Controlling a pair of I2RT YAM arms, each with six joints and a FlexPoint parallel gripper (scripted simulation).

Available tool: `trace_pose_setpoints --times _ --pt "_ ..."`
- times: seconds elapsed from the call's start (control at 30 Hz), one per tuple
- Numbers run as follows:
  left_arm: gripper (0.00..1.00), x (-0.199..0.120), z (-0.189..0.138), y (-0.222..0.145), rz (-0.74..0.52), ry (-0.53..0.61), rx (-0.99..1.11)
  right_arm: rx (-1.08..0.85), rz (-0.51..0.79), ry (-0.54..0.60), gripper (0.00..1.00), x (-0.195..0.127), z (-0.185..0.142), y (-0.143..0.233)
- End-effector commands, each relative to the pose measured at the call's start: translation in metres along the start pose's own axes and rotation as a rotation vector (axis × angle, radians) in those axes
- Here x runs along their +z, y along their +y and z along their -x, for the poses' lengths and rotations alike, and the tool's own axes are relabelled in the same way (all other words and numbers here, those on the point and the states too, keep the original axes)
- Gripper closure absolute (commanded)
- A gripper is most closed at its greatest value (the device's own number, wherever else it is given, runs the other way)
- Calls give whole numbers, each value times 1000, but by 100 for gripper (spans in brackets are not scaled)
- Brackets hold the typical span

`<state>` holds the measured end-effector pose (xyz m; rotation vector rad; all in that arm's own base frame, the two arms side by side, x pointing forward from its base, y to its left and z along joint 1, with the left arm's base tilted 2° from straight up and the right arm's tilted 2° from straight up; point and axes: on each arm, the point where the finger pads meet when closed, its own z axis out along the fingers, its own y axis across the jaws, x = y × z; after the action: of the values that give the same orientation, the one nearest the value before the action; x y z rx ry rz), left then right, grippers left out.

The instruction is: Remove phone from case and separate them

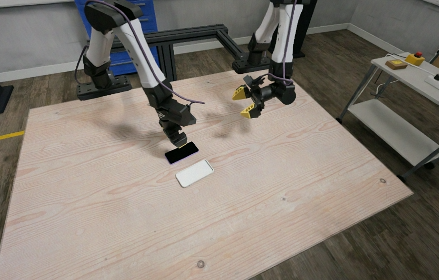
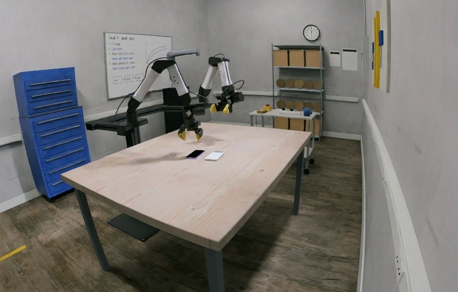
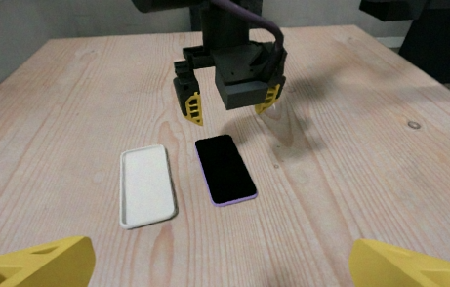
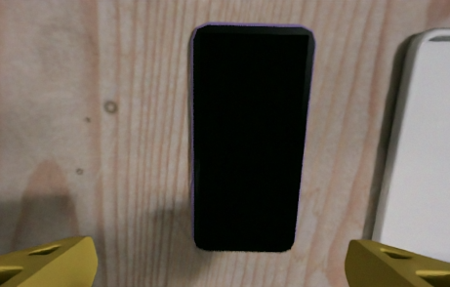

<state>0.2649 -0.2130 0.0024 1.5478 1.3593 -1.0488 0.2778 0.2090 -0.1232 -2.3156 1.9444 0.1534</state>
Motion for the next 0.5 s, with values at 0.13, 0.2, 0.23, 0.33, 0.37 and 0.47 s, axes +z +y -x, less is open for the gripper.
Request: trace_pose_setpoints --times 0.13,0.2,0.23,0.33,0.37,0.47 --pt "0 0 47 17 6 -78 141 -5 3 -253 10 -50 -7 -8" --pt "0 0 47 17 6 -78 141 -5 3 -253 10 -50 -7 -8" --pt "0 1 50 17 5 -80 151 0 -1 -267 10 -53 -9 -11" --pt "0 2 54 17 3 -71 168 14 -10 -283 10 -58 -14 -13" --pt "0 2 56 17 2 -70 175 17 -18 -279 10 -60 -16 -16" --pt "0 2 58 17 2 -65 186 28 -34 -273 10 -60 -18 -20"
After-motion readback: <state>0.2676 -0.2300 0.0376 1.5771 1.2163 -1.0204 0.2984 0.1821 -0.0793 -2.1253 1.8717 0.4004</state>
